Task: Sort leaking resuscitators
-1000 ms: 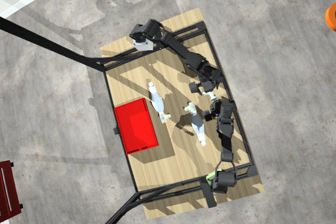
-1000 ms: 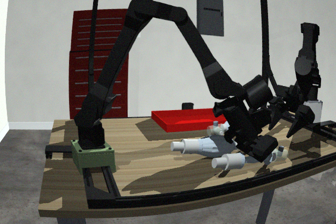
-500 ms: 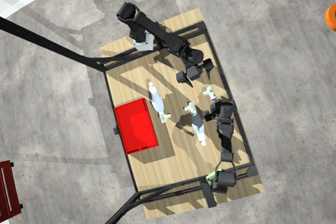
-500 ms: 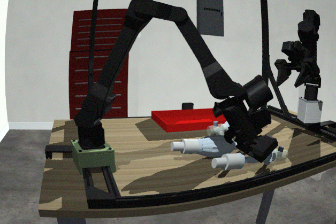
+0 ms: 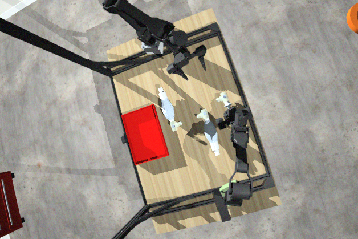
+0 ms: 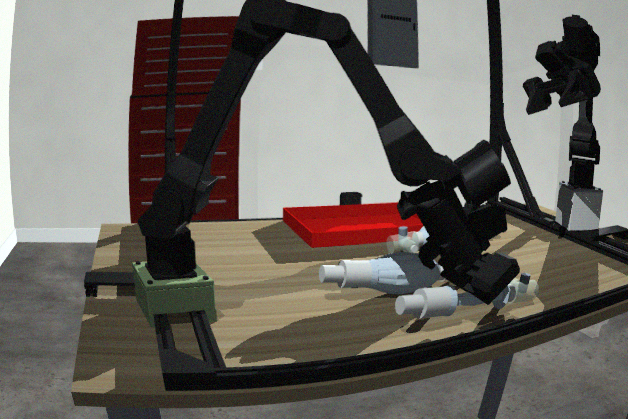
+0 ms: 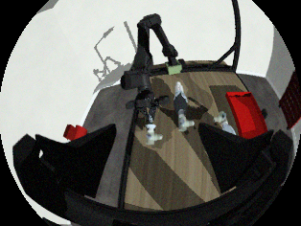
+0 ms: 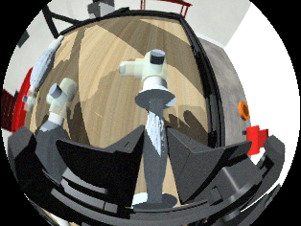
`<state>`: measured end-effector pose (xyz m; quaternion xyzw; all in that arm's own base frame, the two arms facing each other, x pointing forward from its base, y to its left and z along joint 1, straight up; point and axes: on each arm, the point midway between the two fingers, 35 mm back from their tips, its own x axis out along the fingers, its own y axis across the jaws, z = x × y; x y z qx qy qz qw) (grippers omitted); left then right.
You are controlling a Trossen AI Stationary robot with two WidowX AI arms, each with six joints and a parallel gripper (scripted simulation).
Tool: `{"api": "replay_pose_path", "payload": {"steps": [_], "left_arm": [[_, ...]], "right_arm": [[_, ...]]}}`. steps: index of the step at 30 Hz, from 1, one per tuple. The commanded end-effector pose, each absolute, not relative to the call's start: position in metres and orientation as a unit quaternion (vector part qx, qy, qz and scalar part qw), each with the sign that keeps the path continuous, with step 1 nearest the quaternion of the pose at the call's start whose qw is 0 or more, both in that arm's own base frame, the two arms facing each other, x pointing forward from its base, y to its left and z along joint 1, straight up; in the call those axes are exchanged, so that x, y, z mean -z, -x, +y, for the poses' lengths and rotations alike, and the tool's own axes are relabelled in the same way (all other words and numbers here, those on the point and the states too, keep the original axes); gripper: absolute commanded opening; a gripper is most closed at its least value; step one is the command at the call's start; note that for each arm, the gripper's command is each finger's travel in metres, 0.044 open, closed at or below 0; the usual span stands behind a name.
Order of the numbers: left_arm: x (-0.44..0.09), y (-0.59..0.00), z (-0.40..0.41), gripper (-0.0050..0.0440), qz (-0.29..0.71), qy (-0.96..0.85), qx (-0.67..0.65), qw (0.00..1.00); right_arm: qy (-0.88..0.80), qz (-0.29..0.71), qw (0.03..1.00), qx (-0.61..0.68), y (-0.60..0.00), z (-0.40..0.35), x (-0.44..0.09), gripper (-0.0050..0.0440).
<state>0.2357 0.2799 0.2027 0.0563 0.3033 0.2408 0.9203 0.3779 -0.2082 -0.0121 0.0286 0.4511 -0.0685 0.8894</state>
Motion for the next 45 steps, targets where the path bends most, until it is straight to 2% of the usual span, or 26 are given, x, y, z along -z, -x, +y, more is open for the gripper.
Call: {"api": "replay_pose_path", "payload": {"steps": [1, 23, 34, 40, 45], "left_arm": [[-0.221, -0.211, 0.241, 0.0440, 0.266, -0.091, -0.256, 0.925], [-0.224, -0.196, 0.216, 0.0440, 0.243, -0.112, -0.265, 0.927], [-0.149, -0.168, 0.326, 0.0440, 0.407, 0.010, -0.209, 0.889], [-0.149, -0.168, 0.326, 0.0440, 0.407, 0.010, -0.209, 0.889], [-0.130, -0.157, 0.340, 0.0440, 0.425, 0.040, -0.198, 0.882]], "right_arm": [[-0.029, 0.451, 0.889, 0.068, -0.378, -0.208, 0.012, 0.0000], [-0.029, 0.451, 0.889, 0.068, -0.378, -0.208, 0.012, 0.0000], [-0.029, 0.451, 0.889, 0.069, -0.378, -0.209, 0.012, 0.0000], [-0.029, 0.451, 0.889, 0.069, -0.378, -0.209, 0.012, 0.0000], [-0.029, 0.451, 0.889, 0.068, -0.378, -0.208, 0.012, 0.0000]]}}
